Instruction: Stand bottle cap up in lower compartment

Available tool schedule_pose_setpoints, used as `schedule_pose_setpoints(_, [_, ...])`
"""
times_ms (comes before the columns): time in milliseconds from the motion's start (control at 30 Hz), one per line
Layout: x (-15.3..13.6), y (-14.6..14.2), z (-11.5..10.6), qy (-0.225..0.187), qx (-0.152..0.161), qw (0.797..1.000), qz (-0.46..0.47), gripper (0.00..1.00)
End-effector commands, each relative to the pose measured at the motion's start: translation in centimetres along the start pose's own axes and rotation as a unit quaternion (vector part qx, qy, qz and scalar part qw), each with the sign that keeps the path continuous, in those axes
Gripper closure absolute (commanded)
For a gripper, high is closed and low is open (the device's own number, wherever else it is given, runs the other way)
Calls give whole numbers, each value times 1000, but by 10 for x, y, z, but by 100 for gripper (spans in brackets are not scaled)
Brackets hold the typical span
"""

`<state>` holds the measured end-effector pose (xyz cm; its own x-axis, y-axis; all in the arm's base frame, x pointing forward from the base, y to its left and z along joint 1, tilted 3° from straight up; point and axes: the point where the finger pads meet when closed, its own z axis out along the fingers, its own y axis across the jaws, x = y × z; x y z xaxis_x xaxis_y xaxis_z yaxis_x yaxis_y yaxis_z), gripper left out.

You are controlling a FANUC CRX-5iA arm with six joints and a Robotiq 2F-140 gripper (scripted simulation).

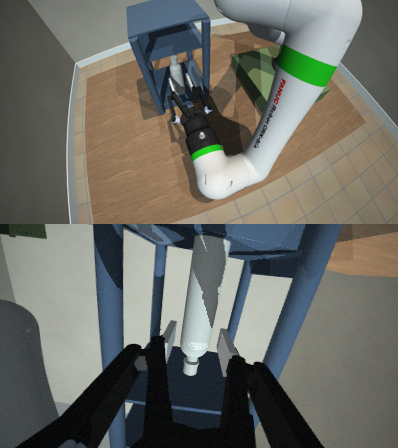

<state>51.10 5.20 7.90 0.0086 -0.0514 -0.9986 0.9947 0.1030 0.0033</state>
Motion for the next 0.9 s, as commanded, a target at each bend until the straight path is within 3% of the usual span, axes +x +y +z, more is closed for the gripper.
schedule_pose_setpoints(0, [0,0,0,0,0,1000,0,62])
schedule_pose_setpoints(467, [0,0,-4,0,0,1000,0,62])
schedule_pose_setpoints(867, [0,0,-32,0,0,1000,0,62])
